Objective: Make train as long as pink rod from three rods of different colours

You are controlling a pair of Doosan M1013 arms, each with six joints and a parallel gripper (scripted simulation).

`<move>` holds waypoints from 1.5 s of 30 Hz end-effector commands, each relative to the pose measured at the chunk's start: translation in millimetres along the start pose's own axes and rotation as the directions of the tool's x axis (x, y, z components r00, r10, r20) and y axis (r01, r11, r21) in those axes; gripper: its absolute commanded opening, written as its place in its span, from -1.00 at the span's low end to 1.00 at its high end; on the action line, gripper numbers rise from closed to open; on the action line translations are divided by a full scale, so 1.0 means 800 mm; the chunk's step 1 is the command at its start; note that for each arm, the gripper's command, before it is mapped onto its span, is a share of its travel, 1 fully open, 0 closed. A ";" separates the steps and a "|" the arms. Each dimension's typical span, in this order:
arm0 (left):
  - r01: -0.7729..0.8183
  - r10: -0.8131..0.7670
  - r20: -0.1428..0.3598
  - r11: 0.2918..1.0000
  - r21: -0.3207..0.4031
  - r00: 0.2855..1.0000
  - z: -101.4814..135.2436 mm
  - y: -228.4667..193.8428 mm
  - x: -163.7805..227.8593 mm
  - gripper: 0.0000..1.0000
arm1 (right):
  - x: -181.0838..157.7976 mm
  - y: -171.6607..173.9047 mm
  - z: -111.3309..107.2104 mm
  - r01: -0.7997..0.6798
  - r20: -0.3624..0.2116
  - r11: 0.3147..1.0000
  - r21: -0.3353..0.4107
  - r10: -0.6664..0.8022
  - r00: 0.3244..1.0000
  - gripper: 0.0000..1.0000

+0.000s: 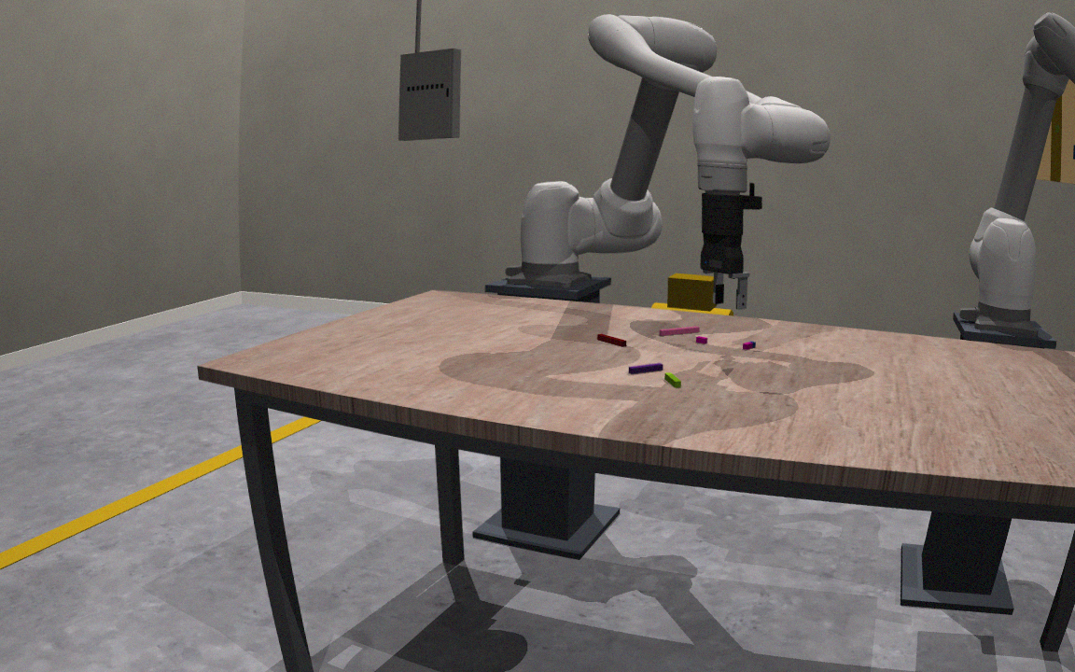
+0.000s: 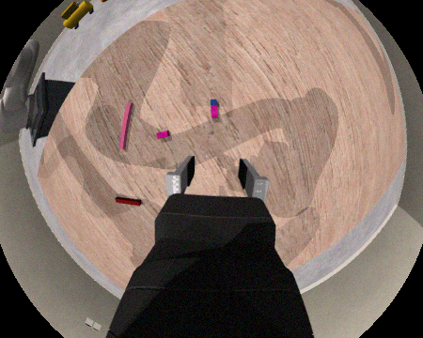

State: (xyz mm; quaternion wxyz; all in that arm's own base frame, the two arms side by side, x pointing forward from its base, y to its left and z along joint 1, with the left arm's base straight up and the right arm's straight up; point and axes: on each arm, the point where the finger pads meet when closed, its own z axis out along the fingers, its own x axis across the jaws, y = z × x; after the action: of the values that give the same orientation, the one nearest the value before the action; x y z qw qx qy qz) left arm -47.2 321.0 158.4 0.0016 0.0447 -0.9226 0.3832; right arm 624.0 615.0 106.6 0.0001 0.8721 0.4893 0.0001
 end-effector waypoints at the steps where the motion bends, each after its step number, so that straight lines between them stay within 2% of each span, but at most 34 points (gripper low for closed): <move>1: 0.000 0.000 0.000 1.000 -0.001 1.000 -0.001 0.000 0.000 1.00 | 0.006 0.052 0.003 -0.045 -0.001 0.999 0.000 0.045 0.999 1.00; 14: 0.000 0.000 0.000 1.000 -0.001 1.000 -0.001 0.000 0.000 1.00 | -0.004 0.234 0.021 -0.197 -0.001 0.980 0.000 0.197 0.980 1.00; 18: 0.000 0.000 0.000 1.000 -0.001 1.000 -0.001 0.000 0.000 1.00 | -0.006 0.248 0.023 -0.208 -0.001 0.978 0.000 0.208 0.978 1.00; 19: 0.000 0.000 0.000 1.000 -0.001 1.000 -0.001 0.000 0.000 1.00 | -0.006 0.248 0.023 -0.208 -0.001 0.978 0.000 0.208 0.978 0.07; 45: 0.000 0.000 0.000 1.000 -0.001 1.000 -0.001 0.000 0.000 1.00 | -0.006 0.248 0.026 -0.208 -0.001 0.978 0.000 0.208 0.978 0.07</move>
State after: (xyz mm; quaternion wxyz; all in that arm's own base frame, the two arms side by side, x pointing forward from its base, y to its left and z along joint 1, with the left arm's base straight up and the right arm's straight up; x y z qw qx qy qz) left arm -47.2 321.0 158.4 0.0016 0.0447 -0.9226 0.3832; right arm 790.4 507.1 85.8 0.0001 0.9186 0.3952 0.0000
